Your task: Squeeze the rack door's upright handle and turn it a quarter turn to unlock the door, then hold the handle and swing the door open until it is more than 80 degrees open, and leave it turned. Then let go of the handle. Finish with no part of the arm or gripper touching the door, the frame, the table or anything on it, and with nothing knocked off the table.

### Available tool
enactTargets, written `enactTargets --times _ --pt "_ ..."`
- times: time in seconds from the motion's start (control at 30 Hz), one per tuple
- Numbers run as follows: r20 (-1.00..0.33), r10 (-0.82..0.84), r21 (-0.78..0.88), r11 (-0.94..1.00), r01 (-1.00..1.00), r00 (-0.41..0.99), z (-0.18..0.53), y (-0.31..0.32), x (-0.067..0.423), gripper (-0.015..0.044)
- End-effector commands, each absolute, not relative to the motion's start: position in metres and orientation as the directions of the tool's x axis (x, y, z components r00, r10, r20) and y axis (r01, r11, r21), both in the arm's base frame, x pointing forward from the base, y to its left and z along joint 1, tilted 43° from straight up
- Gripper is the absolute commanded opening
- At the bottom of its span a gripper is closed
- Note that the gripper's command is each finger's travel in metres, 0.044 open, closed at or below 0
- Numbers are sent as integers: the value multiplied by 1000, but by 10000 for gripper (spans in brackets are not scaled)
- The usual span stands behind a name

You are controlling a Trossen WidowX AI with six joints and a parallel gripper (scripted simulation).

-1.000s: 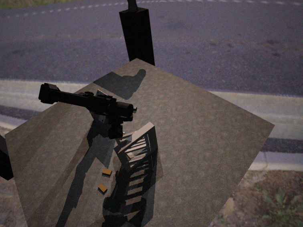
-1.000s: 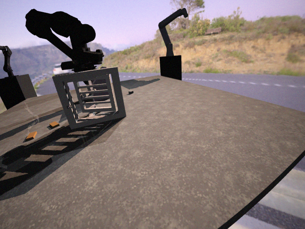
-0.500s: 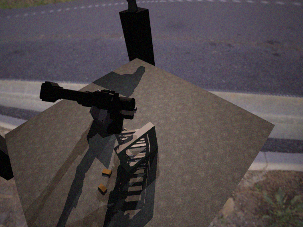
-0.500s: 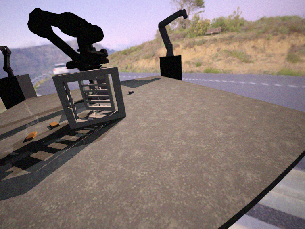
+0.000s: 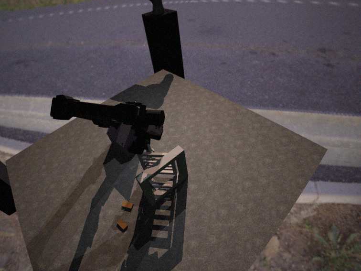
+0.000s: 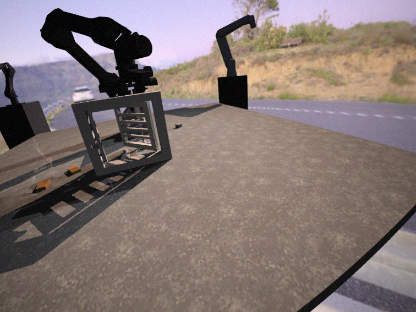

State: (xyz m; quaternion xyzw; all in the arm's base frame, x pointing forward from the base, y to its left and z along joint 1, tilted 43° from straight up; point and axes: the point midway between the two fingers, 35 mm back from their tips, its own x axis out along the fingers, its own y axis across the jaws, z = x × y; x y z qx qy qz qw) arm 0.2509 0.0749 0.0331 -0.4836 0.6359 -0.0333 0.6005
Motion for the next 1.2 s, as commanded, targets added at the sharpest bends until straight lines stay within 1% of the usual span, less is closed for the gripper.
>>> enactTargets --times 0.0,0.63,1.17 --pt "-732 -653 -643 570 -512 192 27 81 248 8" --pt "-734 -652 -679 687 -260 192 1 108 240 8" --pt "-735 -650 -664 748 -8 193 -22 135 242 8"
